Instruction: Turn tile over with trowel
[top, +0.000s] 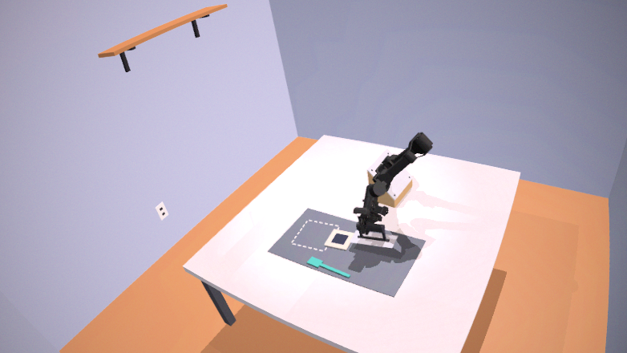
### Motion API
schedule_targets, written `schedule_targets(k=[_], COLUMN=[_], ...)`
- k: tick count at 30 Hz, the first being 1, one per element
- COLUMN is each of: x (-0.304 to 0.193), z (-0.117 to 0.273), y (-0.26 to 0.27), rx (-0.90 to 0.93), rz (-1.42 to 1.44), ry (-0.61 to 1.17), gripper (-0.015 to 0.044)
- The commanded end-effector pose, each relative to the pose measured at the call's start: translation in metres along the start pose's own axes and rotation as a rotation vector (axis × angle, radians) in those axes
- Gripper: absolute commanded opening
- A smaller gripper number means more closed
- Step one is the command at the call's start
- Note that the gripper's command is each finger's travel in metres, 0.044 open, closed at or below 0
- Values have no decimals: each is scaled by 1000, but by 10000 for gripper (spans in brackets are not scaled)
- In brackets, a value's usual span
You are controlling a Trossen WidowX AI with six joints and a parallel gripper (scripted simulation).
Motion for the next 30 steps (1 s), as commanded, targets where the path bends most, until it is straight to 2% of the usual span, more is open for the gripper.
schedule_targets(k=[1, 30], x=[-1, 4], z=[2, -22], y=[-2, 30], rx=[-16, -15], rz=[20, 18], ry=[-14, -15], gripper=[0, 0])
Point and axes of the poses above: the point midway between the two fingers, 35 mm back from their tips, its own z axis back along the fingers, its own y axis across the jaws, x = y × z, the point moved 4 cm from there along z, back along the fingers, and after that the axes turned 13 degrees about z, right-handed, at the moved point
